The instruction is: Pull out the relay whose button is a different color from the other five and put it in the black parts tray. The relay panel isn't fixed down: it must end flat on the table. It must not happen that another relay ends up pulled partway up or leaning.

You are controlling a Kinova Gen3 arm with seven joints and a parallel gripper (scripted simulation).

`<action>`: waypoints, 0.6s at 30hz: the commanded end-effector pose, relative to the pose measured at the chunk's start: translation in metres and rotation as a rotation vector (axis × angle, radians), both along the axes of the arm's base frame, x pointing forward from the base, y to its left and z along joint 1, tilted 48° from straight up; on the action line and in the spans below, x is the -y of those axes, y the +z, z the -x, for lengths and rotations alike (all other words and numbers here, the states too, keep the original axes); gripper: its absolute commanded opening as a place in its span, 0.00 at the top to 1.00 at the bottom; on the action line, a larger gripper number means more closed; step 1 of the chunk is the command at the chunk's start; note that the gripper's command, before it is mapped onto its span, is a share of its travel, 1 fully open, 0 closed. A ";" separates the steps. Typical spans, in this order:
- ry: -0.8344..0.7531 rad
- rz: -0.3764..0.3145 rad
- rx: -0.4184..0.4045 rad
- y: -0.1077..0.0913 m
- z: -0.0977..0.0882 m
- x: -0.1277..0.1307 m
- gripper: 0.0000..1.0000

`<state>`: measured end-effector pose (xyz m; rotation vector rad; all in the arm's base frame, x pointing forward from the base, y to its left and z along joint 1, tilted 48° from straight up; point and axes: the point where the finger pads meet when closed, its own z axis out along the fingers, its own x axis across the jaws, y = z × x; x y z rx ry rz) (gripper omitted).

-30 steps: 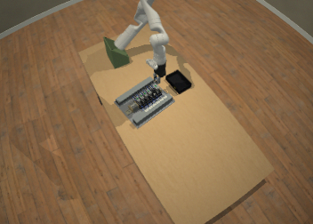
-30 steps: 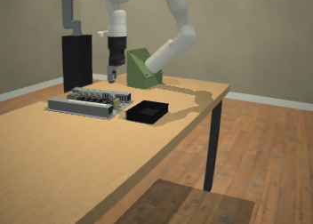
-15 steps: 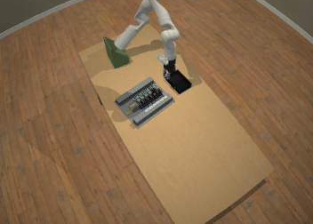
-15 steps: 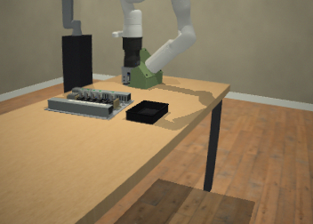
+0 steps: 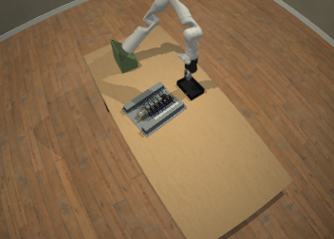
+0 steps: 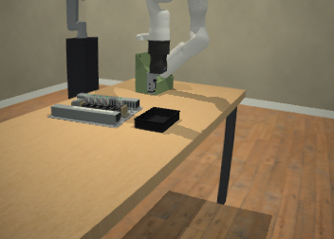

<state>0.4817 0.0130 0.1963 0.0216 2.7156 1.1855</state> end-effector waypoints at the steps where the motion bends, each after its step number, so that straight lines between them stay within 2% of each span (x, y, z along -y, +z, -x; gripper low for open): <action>1: -0.002 0.001 0.001 0.009 -0.002 -0.007 1.00; 8: -0.002 0.001 0.001 0.019 -0.003 -0.016 1.00; 18: -0.002 0.001 0.001 0.021 -0.003 -0.017 1.00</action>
